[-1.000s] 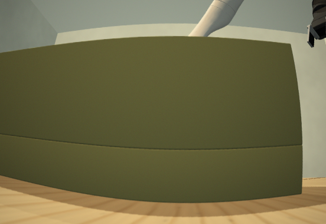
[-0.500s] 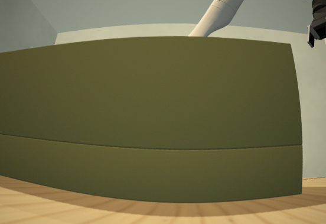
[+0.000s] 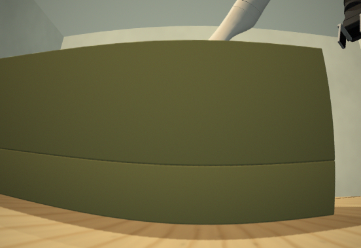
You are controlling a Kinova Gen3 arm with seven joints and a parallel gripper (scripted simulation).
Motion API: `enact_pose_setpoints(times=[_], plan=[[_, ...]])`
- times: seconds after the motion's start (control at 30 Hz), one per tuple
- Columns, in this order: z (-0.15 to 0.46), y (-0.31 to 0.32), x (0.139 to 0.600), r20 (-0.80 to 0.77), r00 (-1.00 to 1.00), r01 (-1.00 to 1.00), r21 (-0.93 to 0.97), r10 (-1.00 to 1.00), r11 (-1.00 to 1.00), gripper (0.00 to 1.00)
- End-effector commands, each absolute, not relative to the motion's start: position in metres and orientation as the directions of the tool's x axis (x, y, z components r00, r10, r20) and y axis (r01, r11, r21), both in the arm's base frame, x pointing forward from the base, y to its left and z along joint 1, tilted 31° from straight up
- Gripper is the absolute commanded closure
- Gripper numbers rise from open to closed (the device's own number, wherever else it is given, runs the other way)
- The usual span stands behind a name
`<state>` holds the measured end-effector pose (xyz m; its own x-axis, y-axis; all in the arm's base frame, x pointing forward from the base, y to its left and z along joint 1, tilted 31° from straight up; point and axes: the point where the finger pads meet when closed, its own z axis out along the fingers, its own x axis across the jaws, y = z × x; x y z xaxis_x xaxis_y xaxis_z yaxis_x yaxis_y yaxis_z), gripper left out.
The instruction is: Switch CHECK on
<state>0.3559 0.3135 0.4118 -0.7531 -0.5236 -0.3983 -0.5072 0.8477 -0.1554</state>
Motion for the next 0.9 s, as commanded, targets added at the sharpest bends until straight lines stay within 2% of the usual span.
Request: enact_pose_setpoints(times=[0.0,0.3,0.37,0.87], plan=[[0.405,0.3,0.376,-0.403,-0.742,-0.503,-0.192,-0.535,0.843,0.0],[0.379,0.254,0.44,-0.423,-0.702,-0.488,-0.3,-0.573,0.82,0.0],[0.379,0.254,0.44,-0.423,-0.702,-0.488,-0.3,-0.573,0.82,0.0],[0.312,0.127,0.538,-0.344,-0.552,-0.561,-0.521,-0.759,0.644,0.0]])
